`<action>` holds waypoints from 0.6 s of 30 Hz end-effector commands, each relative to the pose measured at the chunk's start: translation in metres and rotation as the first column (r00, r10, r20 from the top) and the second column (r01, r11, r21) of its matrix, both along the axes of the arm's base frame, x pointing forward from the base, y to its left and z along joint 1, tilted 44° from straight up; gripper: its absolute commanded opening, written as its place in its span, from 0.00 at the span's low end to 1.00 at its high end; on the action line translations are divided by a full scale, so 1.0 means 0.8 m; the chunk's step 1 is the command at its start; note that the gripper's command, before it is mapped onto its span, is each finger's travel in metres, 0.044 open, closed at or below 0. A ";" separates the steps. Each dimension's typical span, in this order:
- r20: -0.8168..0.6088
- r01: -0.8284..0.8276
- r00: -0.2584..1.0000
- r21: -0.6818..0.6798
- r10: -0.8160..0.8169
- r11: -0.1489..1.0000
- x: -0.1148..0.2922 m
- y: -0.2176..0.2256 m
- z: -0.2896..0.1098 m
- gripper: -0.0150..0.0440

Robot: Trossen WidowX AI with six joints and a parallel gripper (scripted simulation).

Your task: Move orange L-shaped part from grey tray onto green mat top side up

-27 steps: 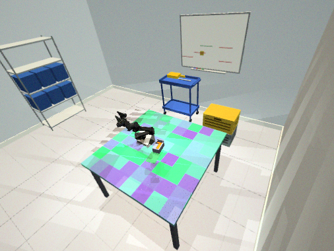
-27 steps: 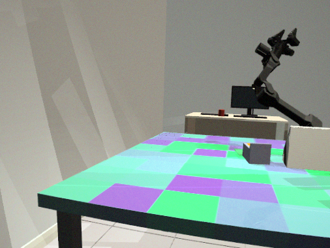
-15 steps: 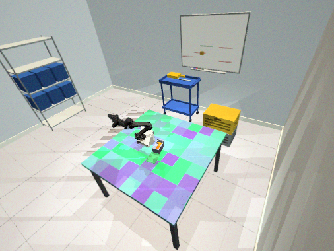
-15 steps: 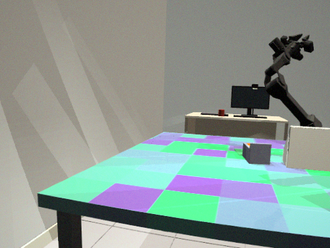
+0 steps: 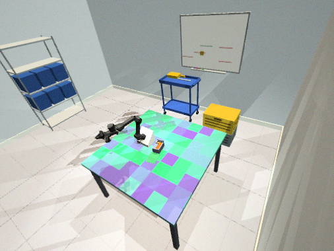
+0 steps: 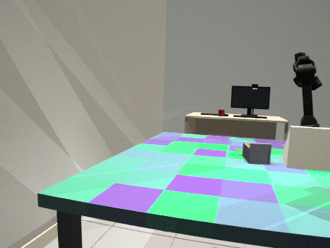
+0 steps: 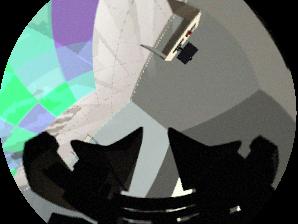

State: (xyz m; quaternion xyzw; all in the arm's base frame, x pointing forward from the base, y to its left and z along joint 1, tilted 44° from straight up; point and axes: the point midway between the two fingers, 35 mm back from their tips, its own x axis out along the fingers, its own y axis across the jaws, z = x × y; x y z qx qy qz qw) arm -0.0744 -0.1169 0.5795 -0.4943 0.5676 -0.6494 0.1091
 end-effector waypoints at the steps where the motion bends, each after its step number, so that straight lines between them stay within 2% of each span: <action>1: 0.139 -0.240 0.964 0.097 0.225 0.966 0.031 -0.084 -0.039 0.56; 5: 0.314 -0.487 0.852 0.180 0.419 0.855 0.093 -0.152 -0.090 0.56; 8: 0.448 -0.634 0.742 0.223 0.499 0.741 0.151 -0.186 -0.131 0.56; 13: 0.546 -0.774 0.609 0.247 0.576 0.583 0.231 -0.192 -0.171 0.56; 18: 0.713 -0.877 0.467 0.301 0.522 0.374 0.330 -0.185 -0.244 0.56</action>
